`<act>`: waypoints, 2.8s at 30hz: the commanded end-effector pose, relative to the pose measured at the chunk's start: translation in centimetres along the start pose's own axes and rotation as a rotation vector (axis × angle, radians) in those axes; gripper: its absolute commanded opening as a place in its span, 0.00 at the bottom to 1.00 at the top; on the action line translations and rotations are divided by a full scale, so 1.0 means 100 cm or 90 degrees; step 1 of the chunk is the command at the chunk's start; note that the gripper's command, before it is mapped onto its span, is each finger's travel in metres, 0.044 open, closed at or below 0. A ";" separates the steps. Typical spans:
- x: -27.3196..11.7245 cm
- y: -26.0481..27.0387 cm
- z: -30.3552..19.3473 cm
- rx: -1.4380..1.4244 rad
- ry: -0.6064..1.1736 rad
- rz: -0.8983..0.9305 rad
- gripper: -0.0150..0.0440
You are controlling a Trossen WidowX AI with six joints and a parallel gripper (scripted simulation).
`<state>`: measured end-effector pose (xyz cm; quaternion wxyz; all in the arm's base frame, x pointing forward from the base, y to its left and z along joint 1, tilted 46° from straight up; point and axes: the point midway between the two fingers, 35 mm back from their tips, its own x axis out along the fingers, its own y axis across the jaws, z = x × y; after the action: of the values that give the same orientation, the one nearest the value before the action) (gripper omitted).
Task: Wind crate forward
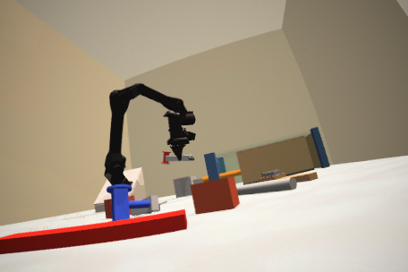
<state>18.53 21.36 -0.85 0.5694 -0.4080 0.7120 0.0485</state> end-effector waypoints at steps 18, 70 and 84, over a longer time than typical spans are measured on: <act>-0.002 0.000 0.001 -0.002 -0.028 0.225 0.25; -0.001 -0.001 0.000 0.002 -0.083 0.761 0.25; 0.000 -0.001 0.000 0.002 -0.089 0.816 0.25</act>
<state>18.58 21.17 -0.89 0.4745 0.0977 0.7795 0.3971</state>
